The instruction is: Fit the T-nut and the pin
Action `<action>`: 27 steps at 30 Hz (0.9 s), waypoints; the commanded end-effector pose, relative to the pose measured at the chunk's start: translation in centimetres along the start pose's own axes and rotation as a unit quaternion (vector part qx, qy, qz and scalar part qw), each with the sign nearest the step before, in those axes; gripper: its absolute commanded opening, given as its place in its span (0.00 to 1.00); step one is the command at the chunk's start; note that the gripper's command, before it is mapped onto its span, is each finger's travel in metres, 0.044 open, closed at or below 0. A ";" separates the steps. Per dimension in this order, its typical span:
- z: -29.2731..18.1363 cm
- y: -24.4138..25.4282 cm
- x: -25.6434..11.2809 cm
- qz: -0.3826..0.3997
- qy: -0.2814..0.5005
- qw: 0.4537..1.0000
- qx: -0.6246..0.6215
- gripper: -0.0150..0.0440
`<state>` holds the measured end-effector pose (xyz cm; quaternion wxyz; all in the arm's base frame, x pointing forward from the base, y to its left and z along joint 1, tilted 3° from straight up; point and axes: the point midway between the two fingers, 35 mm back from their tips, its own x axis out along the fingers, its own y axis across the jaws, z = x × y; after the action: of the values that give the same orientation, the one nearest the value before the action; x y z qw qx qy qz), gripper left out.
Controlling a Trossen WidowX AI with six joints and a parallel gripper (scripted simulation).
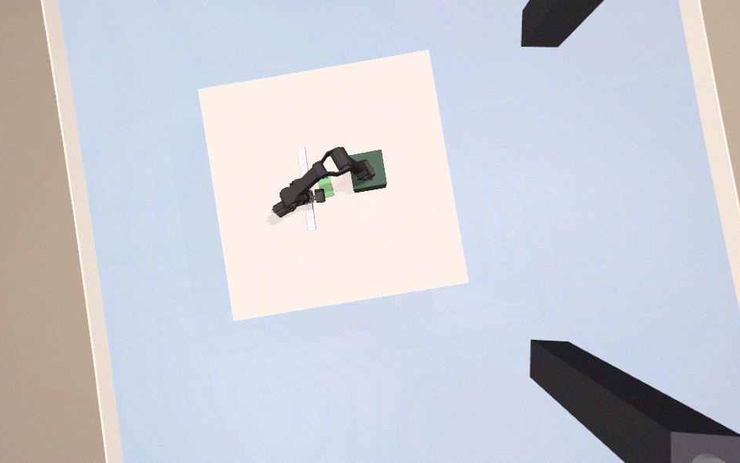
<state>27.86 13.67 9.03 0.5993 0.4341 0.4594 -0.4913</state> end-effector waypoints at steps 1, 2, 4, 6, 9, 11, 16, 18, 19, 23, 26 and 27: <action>-0.7 0.5 -0.1 -0.001 0.002 1.000 -0.001 0.00; -0.8 0.6 -0.1 0.000 0.002 1.000 -0.001 0.00; -1.1 0.8 -0.2 0.000 0.003 1.000 -0.002 0.00; -1.3 1.0 -0.2 0.000 0.003 1.000 -0.003 0.00; -1.7 1.3 -0.3 0.001 0.004 1.000 -0.005 0.00; -2.0 1.5 -0.3 0.001 0.004 1.000 -0.006 0.00; -2.6 2.0 -0.4 0.002 0.005 1.000 -0.008 0.00; -2.9 2.2 -0.4 0.002 0.005 1.000 -0.009 0.00; -3.0 2.3 -0.4 0.002 0.005 1.000 -0.010 0.00; -3.5 2.7 -0.5 0.003 0.006 1.000 -0.011 0.00; -3.9 2.9 -0.5 0.003 0.007 1.000 -0.013 0.00; -4.1 3.0 -0.5 0.003 0.007 1.000 -0.013 0.00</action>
<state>30.07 17.50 8.99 0.6046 0.4305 0.4667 -0.4809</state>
